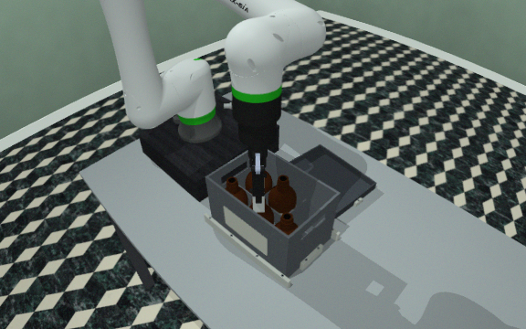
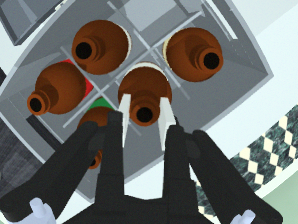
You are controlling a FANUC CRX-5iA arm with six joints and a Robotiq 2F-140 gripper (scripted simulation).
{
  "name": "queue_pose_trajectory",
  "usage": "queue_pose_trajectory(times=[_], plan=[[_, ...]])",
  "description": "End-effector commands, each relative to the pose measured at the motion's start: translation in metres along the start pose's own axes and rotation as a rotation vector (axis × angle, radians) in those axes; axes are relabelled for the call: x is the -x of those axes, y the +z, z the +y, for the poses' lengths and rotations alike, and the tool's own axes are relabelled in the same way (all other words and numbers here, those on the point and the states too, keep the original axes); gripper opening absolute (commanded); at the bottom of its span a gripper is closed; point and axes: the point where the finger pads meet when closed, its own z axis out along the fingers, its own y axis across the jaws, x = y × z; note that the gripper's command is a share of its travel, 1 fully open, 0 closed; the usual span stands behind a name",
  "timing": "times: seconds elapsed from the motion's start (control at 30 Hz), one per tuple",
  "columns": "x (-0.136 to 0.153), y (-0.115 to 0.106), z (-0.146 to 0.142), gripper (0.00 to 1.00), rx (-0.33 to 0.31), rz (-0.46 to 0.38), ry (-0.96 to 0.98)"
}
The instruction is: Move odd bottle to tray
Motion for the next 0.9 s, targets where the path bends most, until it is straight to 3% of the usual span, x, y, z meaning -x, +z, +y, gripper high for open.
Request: queue_pose_trajectory(times=[0.0, 0.53, 0.57, 0.87], plan=[[-0.0002, -0.0005, 0.0004, 0.10, 0.001, 0.001, 0.000], [-0.0002, -0.0005, 0.0004, 0.10, 0.001, 0.001, 0.000], [-0.0002, -0.0005, 0.0004, 0.44, 0.001, 0.001, 0.000], [-0.0002, -0.0005, 0.0004, 0.44, 0.001, 0.001, 0.000]])
